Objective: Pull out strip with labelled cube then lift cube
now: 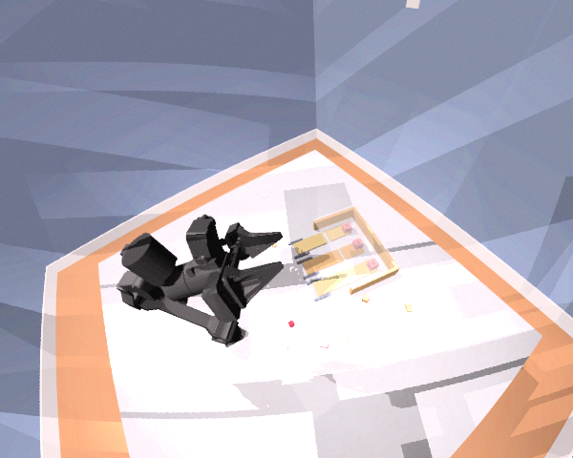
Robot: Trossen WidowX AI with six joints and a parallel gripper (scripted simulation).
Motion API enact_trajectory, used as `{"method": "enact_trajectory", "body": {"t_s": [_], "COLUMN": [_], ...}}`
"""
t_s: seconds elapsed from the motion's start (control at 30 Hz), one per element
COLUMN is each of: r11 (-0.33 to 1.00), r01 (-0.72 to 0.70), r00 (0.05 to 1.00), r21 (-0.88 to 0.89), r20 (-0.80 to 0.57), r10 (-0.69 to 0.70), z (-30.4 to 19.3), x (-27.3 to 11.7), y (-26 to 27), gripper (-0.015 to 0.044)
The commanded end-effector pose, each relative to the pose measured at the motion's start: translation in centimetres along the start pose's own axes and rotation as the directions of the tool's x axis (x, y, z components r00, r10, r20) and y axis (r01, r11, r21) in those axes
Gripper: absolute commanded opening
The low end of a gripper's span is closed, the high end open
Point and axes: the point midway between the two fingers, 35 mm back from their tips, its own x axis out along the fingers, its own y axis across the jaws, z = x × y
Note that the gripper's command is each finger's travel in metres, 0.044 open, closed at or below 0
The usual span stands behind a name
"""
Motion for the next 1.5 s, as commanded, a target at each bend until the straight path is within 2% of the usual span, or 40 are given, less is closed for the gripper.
{"method": "enact_trajectory", "body": {"t_s": [0.0, 0.27, 0.53, 0.6, 1.13, 1.23, 1.47], "r11": [0.983, 0.872, 0.762, 0.755, 0.755, 0.761, 0.797], "r01": [-0.111, -0.307, -0.433, -0.443, -0.443, -0.424, -0.322], "r00": [0.988, 0.863, 0.623, 0.6, 0.6, 0.553, 0.289], "r21": [0.146, 0.381, 0.481, 0.483, 0.483, 0.491, 0.511], "r20": [-0.09, -0.275, -0.451, -0.466, -0.466, -0.525, -0.749], "r10": [0.125, 0.424, 0.639, 0.65, 0.65, 0.647, 0.596], "z": [-4.1, -11.8, -18.1, -18.6, -18.6, -19.3, -23.3], "x": [2.8, 5.2, 1.7, 1.1, 1.1, 1.8, 4.5], "y": [3.2, 14.3, 26.3, 27.2, 27.2, 27.5, 28.8], "gripper": [0.04, 0.04, 0.04, 0.04, 0.04, 0.0321, 0.0137]}}
